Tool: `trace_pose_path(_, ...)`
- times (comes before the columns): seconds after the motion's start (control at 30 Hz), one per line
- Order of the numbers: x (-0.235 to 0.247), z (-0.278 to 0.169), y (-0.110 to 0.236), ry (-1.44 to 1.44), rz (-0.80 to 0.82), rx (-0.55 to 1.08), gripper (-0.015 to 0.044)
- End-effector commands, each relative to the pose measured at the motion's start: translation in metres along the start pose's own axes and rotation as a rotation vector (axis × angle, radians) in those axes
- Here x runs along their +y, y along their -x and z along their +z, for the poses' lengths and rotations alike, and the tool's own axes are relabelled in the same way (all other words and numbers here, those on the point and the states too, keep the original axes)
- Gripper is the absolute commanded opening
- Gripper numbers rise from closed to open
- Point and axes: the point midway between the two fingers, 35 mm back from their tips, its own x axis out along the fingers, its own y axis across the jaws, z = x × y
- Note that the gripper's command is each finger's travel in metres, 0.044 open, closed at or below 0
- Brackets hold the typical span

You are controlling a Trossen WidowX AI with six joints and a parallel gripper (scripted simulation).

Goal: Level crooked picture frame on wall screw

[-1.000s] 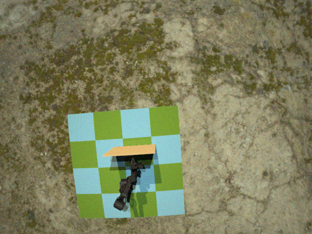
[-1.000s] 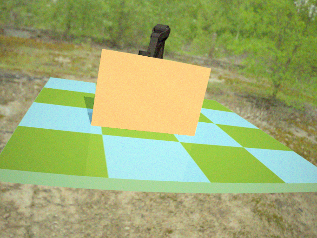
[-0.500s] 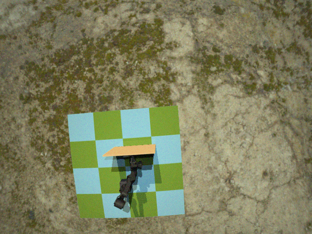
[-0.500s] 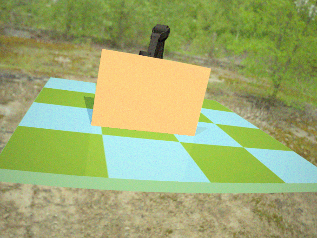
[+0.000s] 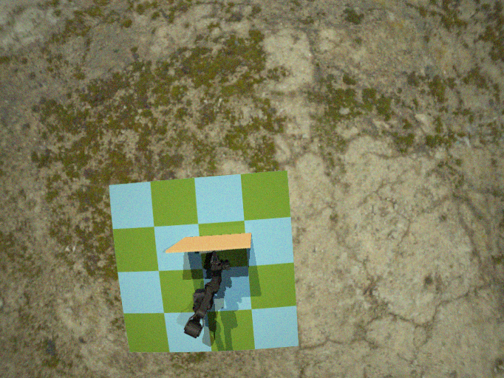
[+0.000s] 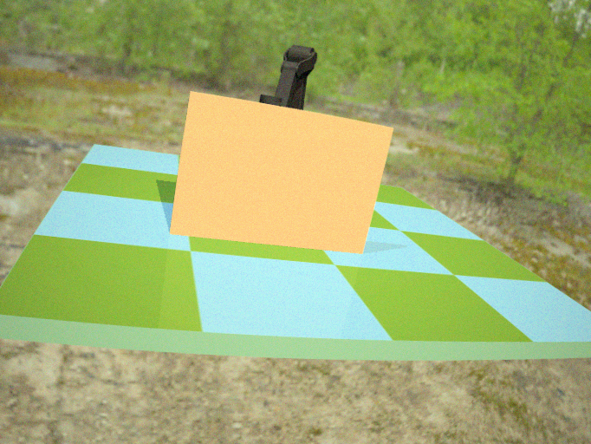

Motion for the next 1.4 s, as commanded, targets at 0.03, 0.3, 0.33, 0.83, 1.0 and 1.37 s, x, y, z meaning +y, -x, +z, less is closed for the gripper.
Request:
trace_pose_path(0.03,0.0003,0.0007,-0.0002,0.004,0.001,-0.004,0.0260)
trace_pose_path(0.3,0.0004,0.0008,-0.0003,0.004,0.001,-0.004,0.0260)
trace_pose_path(0.33,0.0004,0.0010,-0.0003,0.004,0.001,-0.004,0.0260)
trace_pose_path(0.83,0.0004,0.0010,-0.0003,0.004,0.001,-0.004,0.0000)
trace_pose_path(1.0,0.0004,0.0010,-0.0003,0.004,0.001,-0.004,0.0000)
trace_pose_path(1.37,0.0029,0.0005,-0.0002,0.004,0.001,-0.004,0.0000)
